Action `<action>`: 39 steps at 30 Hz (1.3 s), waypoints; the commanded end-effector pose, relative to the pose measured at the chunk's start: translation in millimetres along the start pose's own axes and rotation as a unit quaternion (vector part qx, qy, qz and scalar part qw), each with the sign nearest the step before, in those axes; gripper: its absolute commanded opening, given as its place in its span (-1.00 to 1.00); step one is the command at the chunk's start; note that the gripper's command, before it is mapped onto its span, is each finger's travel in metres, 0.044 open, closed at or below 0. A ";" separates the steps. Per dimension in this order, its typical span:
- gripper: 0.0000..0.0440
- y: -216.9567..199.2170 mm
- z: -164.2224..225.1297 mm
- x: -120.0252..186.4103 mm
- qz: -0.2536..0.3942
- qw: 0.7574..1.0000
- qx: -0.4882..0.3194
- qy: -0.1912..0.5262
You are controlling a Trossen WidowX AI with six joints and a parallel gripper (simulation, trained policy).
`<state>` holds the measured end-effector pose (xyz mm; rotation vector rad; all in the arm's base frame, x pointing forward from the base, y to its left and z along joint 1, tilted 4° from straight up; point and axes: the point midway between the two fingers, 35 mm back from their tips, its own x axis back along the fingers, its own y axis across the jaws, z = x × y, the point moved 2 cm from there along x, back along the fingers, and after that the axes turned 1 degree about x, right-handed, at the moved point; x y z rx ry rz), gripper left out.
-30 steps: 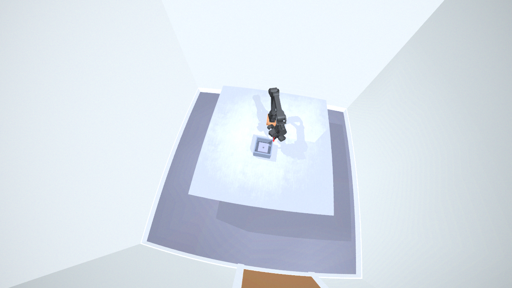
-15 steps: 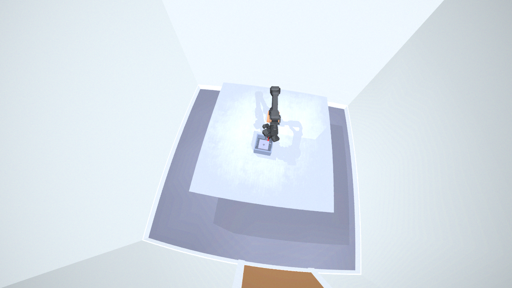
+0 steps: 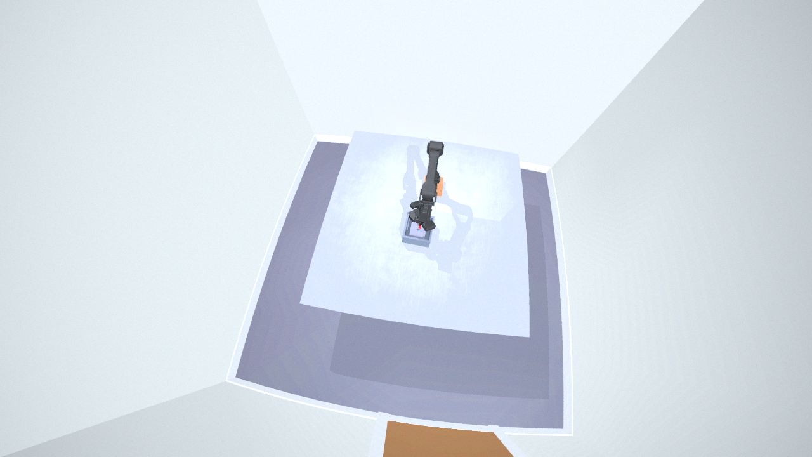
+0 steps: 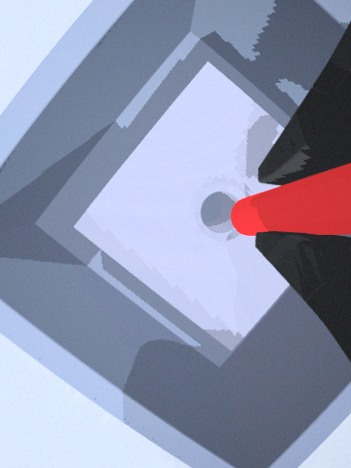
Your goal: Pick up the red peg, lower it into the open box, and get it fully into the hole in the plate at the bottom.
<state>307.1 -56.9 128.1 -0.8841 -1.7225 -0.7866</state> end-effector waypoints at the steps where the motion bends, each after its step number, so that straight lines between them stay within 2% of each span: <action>1: -0.97 0.4 -1.4 -10.6 0.004 1.000 0.001 0.011; 4: -0.94 0.0 -2.0 -20.9 0.012 1.000 0.004 0.018; 9: -0.45 -1.1 -3.9 -35.2 0.023 0.999 0.015 0.028; 11: -0.36 -1.3 -4.5 -38.6 0.029 0.999 0.021 0.033; 24: -0.38 13.7 -23.0 -46.1 0.033 0.998 0.045 0.041; 39: -0.51 25.7 -46.7 -58.4 0.039 0.996 0.062 0.059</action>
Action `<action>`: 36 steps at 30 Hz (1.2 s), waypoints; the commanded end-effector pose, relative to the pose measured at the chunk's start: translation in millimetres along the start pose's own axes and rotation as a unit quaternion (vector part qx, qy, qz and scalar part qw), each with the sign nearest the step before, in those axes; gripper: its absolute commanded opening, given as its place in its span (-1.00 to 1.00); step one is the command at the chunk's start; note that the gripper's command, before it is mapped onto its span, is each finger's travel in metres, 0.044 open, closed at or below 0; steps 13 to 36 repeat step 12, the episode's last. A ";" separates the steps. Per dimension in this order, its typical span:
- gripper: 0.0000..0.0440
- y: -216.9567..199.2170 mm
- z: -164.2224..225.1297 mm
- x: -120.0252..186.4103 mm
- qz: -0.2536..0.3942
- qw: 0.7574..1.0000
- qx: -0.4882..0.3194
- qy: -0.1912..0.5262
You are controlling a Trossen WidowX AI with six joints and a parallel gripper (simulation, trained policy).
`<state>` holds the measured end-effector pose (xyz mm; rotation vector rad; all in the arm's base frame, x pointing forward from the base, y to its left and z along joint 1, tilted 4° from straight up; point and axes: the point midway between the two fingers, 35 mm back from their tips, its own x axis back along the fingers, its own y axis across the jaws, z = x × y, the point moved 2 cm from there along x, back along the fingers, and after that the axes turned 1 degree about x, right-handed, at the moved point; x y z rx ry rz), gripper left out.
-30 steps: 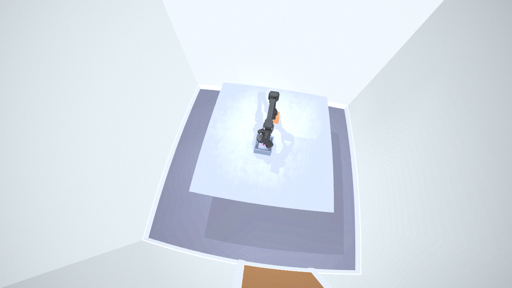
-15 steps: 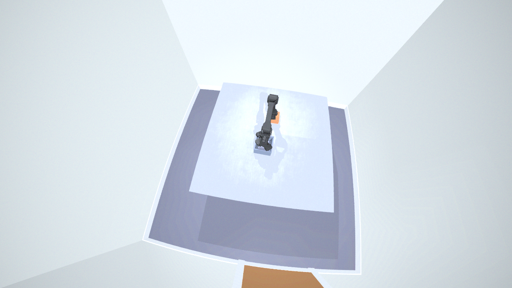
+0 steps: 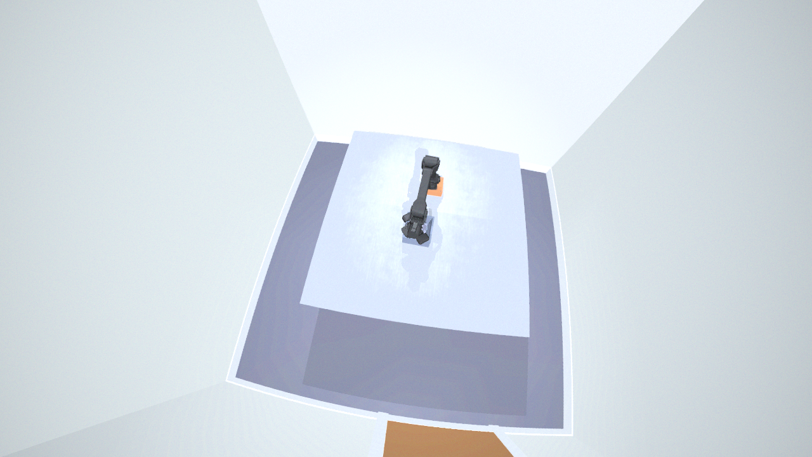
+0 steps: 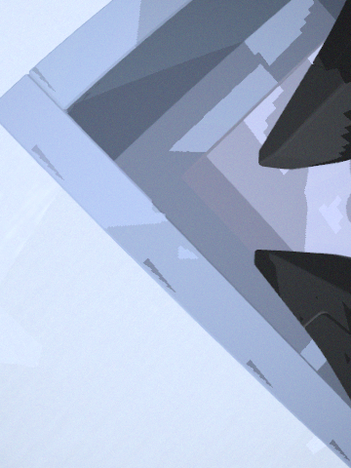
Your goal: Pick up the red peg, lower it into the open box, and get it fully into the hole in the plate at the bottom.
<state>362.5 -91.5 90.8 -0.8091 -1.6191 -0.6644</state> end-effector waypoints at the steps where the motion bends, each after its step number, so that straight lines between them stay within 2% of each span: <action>1: -0.52 0.4 -4.3 -3.8 0.002 1.000 0.005 0.010; 12: -0.65 -1.7 -27.9 -6.3 0.005 1.000 0.012 0.019; 36: -0.65 -1.7 -27.9 -6.3 0.005 1.000 0.012 0.019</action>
